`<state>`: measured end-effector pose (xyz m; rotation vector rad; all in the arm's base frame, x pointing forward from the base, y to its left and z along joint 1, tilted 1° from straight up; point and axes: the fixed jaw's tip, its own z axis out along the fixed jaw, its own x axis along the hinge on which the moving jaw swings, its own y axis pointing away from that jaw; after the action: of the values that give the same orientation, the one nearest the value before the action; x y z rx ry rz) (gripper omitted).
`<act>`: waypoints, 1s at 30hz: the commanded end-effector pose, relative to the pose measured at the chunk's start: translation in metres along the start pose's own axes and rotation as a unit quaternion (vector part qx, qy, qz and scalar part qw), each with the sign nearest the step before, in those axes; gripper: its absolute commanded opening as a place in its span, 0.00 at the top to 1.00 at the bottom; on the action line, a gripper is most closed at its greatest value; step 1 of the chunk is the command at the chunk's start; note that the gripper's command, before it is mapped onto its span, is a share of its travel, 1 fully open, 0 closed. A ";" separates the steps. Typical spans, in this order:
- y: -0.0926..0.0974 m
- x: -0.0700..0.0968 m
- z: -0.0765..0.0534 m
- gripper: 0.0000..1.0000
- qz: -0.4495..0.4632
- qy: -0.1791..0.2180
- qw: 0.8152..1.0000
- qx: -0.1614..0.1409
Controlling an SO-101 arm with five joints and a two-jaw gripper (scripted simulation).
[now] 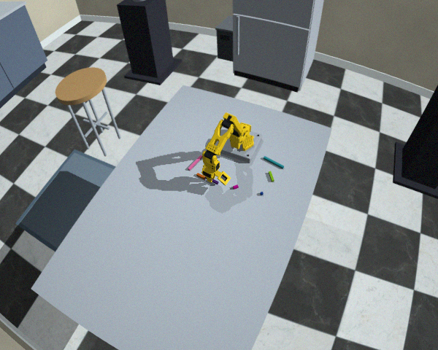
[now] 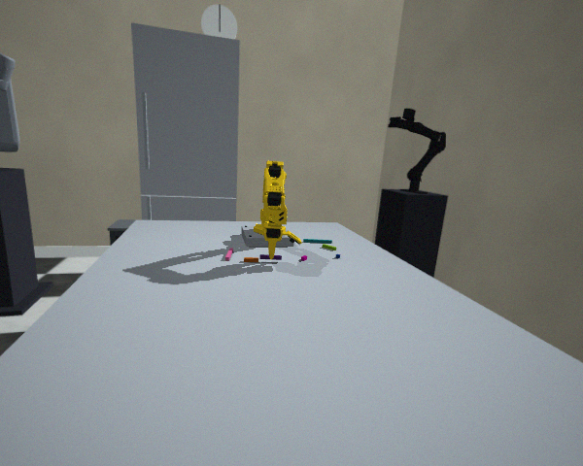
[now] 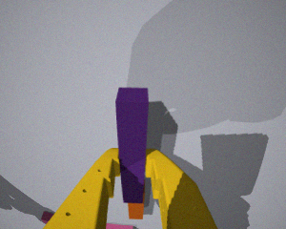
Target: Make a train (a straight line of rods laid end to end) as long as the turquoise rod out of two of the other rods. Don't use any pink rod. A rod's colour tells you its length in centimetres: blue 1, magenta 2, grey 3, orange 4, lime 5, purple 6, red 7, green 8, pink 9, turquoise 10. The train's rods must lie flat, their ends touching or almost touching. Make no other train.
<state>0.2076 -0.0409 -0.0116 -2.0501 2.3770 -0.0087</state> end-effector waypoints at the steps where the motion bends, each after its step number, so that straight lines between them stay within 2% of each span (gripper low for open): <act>1: 0.002 -0.002 0.003 1.00 0.000 -0.001 1.000 -0.007; 30: -0.001 -0.002 0.001 1.00 0.001 -0.001 1.000 -0.002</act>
<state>0.2078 -0.0407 -0.0121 -2.0501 2.3781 -0.0071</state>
